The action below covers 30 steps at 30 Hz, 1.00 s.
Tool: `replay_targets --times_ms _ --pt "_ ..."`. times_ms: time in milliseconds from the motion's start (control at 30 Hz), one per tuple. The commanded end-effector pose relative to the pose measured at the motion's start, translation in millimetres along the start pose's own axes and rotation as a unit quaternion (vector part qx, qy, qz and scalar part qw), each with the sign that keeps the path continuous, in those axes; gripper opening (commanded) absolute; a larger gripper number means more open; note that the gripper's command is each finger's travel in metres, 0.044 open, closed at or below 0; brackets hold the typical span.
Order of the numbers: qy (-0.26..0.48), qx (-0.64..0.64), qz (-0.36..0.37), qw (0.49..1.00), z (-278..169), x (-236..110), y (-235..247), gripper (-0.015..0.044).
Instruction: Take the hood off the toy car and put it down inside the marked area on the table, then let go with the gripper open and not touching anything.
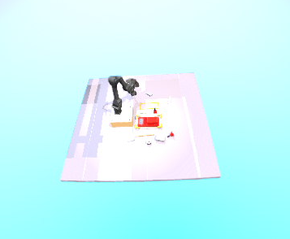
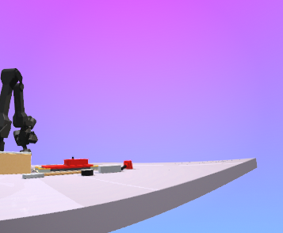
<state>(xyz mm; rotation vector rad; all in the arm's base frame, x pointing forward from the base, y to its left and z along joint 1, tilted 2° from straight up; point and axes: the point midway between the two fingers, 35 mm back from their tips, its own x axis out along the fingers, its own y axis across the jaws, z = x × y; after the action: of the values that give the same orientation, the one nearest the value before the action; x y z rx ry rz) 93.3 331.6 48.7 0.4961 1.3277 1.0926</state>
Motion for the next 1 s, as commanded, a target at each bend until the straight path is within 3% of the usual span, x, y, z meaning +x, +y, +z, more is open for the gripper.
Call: replay_targets --times_ms 0,233,500,967 --pt "-0.038 -0.003 -0.047 0.998 37.3 -7.9 -19.6 0.044" --pt "-0.089 0.001 -0.148 0.985 100.1 -40.1 -65.6 0.044" --pt "-0.113 0.018 -0.261 0.959 151.5 -99.8 -120.9 0.044" --pt "-0.075 0.075 -0.42 0.901 170.1 -243.7 -204.5 0.044"
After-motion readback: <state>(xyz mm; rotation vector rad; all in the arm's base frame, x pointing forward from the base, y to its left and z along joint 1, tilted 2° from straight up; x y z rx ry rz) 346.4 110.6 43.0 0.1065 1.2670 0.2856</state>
